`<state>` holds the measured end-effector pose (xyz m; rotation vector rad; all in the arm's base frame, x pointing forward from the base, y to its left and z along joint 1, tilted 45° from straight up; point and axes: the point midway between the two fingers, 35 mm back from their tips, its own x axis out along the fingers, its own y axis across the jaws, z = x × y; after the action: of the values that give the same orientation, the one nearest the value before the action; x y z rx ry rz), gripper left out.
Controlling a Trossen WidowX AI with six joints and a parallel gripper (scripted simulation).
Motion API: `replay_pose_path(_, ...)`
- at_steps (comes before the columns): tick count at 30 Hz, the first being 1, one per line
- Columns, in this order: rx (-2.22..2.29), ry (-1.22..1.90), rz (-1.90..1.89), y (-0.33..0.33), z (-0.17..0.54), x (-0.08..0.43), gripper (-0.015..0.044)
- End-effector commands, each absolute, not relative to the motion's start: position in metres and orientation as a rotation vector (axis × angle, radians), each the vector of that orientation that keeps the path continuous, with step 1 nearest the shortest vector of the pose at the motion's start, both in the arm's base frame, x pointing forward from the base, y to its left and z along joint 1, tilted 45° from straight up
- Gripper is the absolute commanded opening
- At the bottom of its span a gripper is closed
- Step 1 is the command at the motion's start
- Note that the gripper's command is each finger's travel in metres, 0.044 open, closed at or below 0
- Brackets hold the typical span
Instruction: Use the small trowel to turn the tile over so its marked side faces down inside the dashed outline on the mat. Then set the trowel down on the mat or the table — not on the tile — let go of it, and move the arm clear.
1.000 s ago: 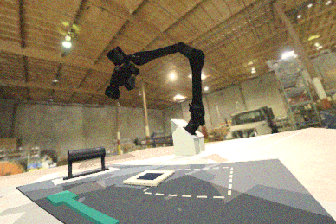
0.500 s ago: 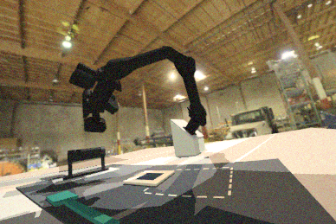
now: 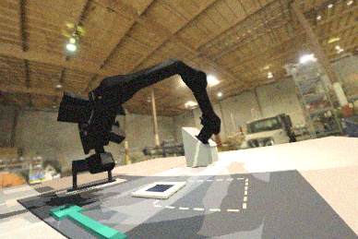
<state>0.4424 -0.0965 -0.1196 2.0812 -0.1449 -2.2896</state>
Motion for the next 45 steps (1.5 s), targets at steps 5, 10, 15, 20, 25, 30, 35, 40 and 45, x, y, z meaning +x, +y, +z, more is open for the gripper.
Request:
replay_pose_path(5, 2.097, -0.159, -2.292, -0.102, -0.13, 0.443, 0.03)
replay_pose_path(10, 2.097, -0.159, -2.291, -0.103, -0.138, 0.442, 0.03)
replay_pose_path(15, 2.097, -0.159, -2.291, -0.104, -0.146, 0.441, 0.03)
replay_pose_path(20, 2.097, -0.159, -2.291, -0.105, -0.154, 0.44, 0.03)
replay_pose_path(25, 2.097, -0.159, -2.291, -0.106, -0.162, 0.439, 0.03)
replay_pose_path(30, 2.097, -0.159, -2.291, -0.107, -0.17, 0.437, 0.03)
replay_pose_path(35, 2.097, -0.16, -2.291, -0.107, -0.175, 0.436, 0.03)
replay_pose_path(40, 2.097, -0.16, -2.291, -0.107, -0.175, 0.436, 0.0169)
replay_pose_path(45, 2.097, -0.16, -2.291, -0.107, -0.175, 0.436, 0.0116)
